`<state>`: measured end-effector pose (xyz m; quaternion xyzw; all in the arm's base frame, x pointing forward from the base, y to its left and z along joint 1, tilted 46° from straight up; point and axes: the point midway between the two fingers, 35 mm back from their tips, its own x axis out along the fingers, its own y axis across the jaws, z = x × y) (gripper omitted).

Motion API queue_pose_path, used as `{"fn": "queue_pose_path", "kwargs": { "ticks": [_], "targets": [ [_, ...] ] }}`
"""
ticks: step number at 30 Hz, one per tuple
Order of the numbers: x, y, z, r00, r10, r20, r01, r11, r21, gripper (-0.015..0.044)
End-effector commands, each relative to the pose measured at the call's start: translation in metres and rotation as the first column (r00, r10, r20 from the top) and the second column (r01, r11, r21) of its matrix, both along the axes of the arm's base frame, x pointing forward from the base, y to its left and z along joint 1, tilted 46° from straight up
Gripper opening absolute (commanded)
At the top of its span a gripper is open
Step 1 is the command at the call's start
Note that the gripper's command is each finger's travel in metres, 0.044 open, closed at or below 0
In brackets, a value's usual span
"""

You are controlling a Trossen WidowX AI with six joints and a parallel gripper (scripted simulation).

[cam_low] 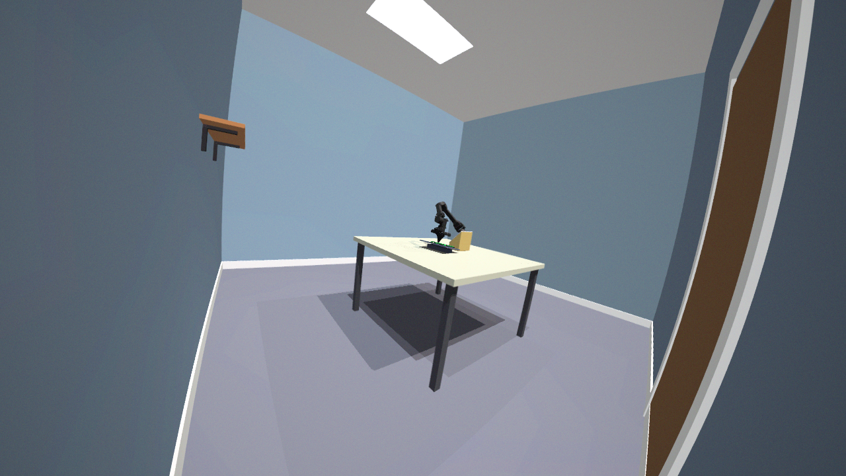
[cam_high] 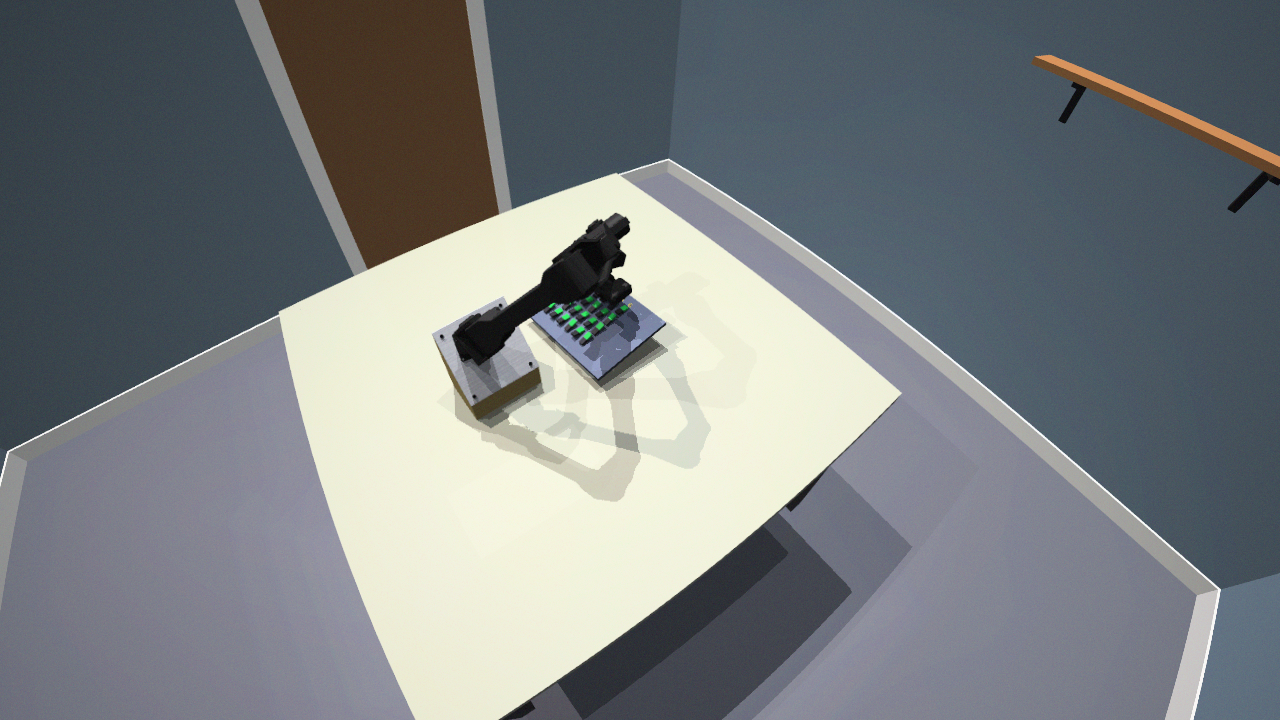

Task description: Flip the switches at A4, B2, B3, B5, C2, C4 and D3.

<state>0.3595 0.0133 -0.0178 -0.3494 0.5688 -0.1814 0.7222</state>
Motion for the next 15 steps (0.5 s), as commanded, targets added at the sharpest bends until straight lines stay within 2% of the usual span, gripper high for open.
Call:
{"fn": "queue_pose_path", "kwargs": {
  "ticks": [1, 15],
  "targets": [
    [-0.0001, -0.0008, -0.0006, 1.000, 0.002, -0.002, -0.002, 1.000, -0.003, 0.0000],
    [0.0004, -0.0021, -0.0019, 1.000, 0.002, -0.002, -0.002, 1.000, -0.003, 0.0000]
  ]
}}
